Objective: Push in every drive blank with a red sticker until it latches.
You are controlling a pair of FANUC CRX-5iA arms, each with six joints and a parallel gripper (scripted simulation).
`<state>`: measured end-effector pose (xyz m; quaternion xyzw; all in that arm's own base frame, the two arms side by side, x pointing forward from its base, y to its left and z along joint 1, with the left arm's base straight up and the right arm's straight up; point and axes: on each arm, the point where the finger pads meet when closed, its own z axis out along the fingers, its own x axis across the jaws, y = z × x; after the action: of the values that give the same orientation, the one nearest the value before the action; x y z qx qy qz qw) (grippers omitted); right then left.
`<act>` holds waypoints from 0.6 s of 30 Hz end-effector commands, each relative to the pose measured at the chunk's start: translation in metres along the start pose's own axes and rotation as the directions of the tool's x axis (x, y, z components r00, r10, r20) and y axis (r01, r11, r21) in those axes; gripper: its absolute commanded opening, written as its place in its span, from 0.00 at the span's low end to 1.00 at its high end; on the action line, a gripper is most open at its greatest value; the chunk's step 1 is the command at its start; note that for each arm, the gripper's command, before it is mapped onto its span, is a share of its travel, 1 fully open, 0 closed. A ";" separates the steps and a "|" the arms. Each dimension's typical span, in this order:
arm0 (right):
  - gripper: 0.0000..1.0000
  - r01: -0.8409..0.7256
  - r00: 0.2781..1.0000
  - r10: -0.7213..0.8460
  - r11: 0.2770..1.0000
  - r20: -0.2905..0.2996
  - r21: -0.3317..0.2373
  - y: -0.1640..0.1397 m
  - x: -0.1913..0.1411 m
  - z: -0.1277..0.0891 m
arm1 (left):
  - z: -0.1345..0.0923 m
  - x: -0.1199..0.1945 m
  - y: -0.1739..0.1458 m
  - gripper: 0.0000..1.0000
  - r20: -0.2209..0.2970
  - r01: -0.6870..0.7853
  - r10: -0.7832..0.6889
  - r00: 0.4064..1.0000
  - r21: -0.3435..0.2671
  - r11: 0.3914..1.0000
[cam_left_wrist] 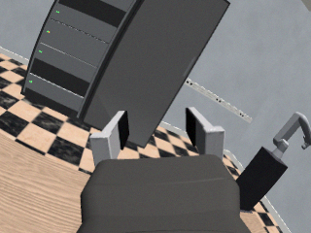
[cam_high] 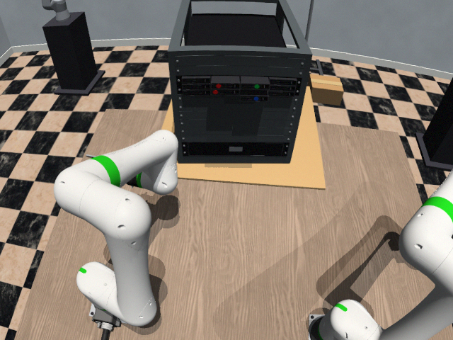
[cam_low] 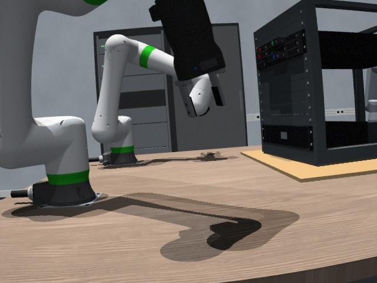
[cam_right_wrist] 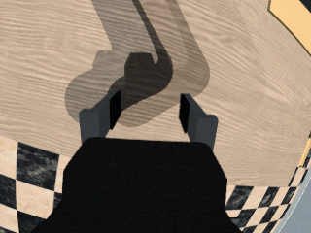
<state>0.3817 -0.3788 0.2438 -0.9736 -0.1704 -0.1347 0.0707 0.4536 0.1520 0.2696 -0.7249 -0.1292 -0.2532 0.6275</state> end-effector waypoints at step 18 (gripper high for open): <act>1.00 -0.237 0.941 0.267 0.959 0.209 -0.155 -0.015 -0.279 -0.119 | -0.140 0.051 -0.013 1.00 -0.134 0.168 -0.210 0.968 -0.269 0.948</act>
<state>0.1504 -0.4658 0.2705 -0.9968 -0.0657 -0.0438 0.0139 0.4594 0.0415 0.3085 -0.7563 -0.1163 -0.3577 0.5353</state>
